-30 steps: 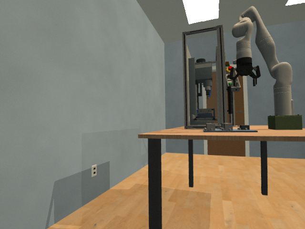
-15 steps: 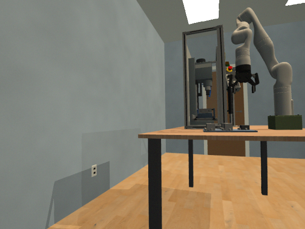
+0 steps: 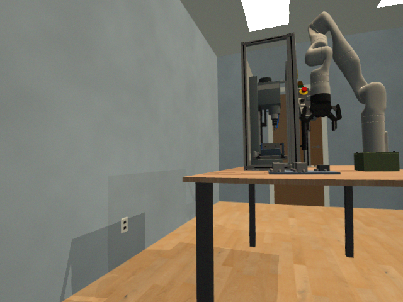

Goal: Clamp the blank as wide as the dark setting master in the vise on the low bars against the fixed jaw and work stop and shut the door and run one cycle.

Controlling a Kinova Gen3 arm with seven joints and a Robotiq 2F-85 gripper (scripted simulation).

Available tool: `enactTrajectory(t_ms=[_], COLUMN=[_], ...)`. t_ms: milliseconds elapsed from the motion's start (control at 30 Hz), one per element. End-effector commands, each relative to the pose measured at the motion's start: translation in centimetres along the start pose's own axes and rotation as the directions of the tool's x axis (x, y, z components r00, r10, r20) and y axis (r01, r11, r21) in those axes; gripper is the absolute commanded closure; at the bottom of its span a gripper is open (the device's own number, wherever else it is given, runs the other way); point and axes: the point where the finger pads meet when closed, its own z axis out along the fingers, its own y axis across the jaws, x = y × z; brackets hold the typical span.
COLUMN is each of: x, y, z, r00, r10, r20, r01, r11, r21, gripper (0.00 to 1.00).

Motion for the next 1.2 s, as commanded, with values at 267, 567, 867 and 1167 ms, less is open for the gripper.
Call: enactTrajectory(t_ms=[267,567,867,1167], x=[1.0,1.6,1.6,1.6], y=[0.5,0.5,0.5,0.4], z=[3.5,5.5,5.5,8.2], r00=[1.0,1.0,1.0,1.0], r10=[-0.002,-0.002,-0.002,-0.002], r20=[-0.008,-0.008,-0.008,-0.008], r01=[0.002,0.002,0.002,0.002], r11=[1.0,1.0,1.0,1.0], r21=[-0.013,-0.013,-0.013,-0.013], gripper=[0.0,0.0,0.0,0.0])
